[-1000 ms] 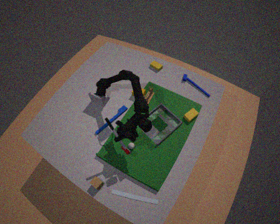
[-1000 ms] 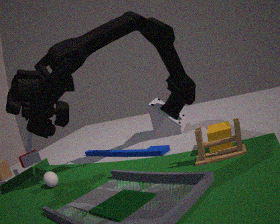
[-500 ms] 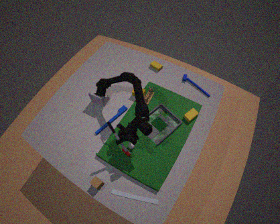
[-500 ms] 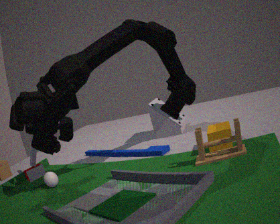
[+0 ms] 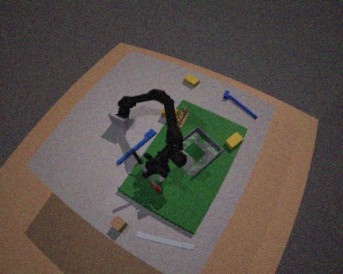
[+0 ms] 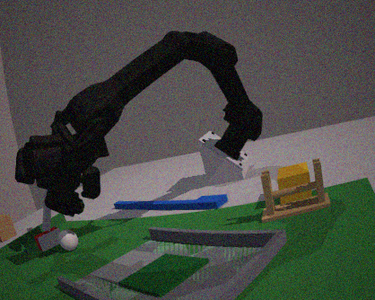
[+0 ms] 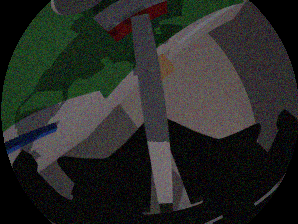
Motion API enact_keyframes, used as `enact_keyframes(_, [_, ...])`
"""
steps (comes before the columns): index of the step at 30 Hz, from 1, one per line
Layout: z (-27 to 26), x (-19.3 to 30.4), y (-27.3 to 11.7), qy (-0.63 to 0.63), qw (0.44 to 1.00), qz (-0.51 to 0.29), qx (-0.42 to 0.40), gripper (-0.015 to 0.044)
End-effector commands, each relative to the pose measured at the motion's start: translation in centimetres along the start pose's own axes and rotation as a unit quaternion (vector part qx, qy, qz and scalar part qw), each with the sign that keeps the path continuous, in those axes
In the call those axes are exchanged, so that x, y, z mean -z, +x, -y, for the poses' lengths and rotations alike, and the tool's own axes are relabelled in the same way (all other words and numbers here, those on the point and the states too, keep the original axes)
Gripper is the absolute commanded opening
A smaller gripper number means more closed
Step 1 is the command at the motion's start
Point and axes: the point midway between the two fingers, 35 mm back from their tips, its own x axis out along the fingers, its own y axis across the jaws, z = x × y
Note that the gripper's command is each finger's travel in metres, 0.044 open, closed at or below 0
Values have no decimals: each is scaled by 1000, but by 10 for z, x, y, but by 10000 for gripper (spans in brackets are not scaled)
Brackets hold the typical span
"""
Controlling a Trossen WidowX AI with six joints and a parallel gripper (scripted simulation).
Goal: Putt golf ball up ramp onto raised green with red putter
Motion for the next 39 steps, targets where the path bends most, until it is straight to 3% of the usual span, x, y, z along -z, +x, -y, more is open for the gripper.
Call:
enact_keyframes(1, [-3,-4,3,5,1000,0,0,0])
enact_keyframes(12, [-2,-4,1,0,1000,0,0,0])
enact_keyframes(20, [0,3,32,5,1000,-1,0,0])
enact_keyframes(29, [-2,1,28,5,1000,1,-2,0])
enact_keyframes(39, [-15,-33,-91,4,1000,2,-2,0])
